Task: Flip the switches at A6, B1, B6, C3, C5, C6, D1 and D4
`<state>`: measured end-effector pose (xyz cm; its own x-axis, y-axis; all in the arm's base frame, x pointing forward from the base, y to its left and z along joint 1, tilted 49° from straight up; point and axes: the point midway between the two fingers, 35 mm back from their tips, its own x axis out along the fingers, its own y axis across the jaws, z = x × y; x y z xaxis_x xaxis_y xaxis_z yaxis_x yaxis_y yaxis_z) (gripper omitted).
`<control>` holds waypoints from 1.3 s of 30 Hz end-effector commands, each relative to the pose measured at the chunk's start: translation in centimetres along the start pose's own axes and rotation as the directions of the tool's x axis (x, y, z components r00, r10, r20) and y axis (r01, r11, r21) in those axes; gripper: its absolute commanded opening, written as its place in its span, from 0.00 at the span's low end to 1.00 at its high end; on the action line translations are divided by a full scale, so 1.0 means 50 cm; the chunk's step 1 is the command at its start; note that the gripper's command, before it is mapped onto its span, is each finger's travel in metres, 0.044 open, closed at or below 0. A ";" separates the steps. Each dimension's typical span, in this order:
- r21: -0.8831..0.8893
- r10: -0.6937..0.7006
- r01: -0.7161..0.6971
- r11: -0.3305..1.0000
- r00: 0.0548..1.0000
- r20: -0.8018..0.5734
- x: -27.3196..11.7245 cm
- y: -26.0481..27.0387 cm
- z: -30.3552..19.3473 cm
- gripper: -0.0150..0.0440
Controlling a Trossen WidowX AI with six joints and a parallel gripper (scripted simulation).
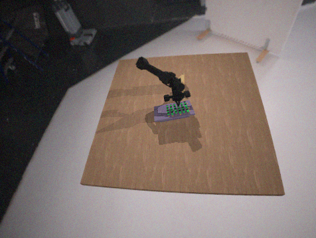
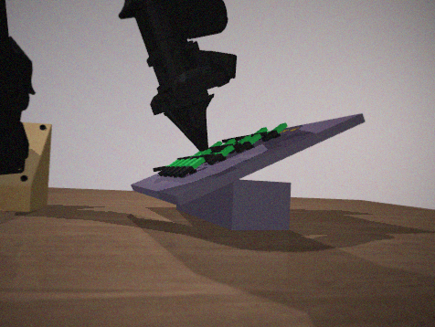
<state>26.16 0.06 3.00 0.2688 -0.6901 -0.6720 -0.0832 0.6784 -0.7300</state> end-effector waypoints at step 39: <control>-0.005 -0.001 0.001 1.000 1.000 0.021 -0.103 0.003 -0.004 0.25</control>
<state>25.23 1.13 3.95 0.2583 -0.7000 -0.6658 -0.0952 0.6674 -0.7386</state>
